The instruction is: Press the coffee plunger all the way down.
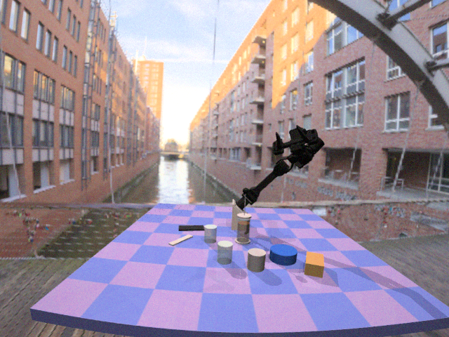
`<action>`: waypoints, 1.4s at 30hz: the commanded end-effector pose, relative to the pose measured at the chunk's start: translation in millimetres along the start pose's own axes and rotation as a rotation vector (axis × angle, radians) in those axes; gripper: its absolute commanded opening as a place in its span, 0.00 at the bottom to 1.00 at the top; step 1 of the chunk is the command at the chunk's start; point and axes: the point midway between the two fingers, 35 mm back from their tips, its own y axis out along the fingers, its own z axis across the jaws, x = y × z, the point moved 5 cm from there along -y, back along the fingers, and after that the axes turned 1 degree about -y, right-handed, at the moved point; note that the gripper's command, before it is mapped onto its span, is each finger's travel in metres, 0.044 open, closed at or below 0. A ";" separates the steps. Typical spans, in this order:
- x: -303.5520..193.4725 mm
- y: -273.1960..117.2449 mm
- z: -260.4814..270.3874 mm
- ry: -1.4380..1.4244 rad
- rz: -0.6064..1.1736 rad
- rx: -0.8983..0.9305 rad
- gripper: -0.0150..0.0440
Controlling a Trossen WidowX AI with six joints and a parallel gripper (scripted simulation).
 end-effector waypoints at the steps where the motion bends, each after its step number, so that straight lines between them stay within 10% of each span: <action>1: 0.3 0.7 -1.0 -0.007 0.002 -0.001 0.98; 15: 6.6 32.6 -177.0 -0.822 0.678 -0.072 1.00; 26: 33.3 -58.6 -323.0 -0.829 1.415 0.278 1.00; 33: 68.2 -134.2 -342.9 -0.388 1.284 0.659 1.00; 42: 55.3 -157.4 -350.2 -0.310 1.178 0.697 1.00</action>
